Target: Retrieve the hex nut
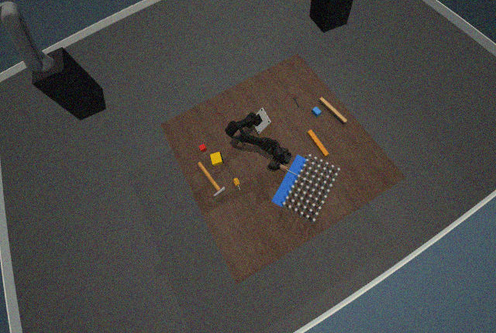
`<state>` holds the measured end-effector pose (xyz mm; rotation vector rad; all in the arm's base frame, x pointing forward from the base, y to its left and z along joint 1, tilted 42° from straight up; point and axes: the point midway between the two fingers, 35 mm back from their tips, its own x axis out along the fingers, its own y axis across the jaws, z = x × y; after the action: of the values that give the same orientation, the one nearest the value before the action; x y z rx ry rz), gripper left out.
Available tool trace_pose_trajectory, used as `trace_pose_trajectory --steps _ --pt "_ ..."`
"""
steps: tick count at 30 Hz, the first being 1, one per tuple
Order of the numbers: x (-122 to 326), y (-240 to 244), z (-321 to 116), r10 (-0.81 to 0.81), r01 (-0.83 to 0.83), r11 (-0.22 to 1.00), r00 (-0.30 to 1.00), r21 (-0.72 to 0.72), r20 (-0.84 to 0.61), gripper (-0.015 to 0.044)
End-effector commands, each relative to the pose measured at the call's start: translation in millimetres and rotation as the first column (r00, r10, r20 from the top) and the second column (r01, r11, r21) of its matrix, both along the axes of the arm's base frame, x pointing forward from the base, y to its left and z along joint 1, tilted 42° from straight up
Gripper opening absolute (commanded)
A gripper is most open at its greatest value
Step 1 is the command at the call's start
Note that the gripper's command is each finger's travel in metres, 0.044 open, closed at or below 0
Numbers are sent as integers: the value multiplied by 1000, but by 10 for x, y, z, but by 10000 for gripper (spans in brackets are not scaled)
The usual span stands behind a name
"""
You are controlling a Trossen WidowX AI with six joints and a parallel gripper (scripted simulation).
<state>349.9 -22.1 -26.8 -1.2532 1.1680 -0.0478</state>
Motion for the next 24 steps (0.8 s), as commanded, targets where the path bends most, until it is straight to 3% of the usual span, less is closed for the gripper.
trace_pose_trajectory --steps 1,24 --pt "45 28 13 0 0 1000 1000 2 11 0" --pt "162 94 -35 0 -1 1000 1000 3 12 0"
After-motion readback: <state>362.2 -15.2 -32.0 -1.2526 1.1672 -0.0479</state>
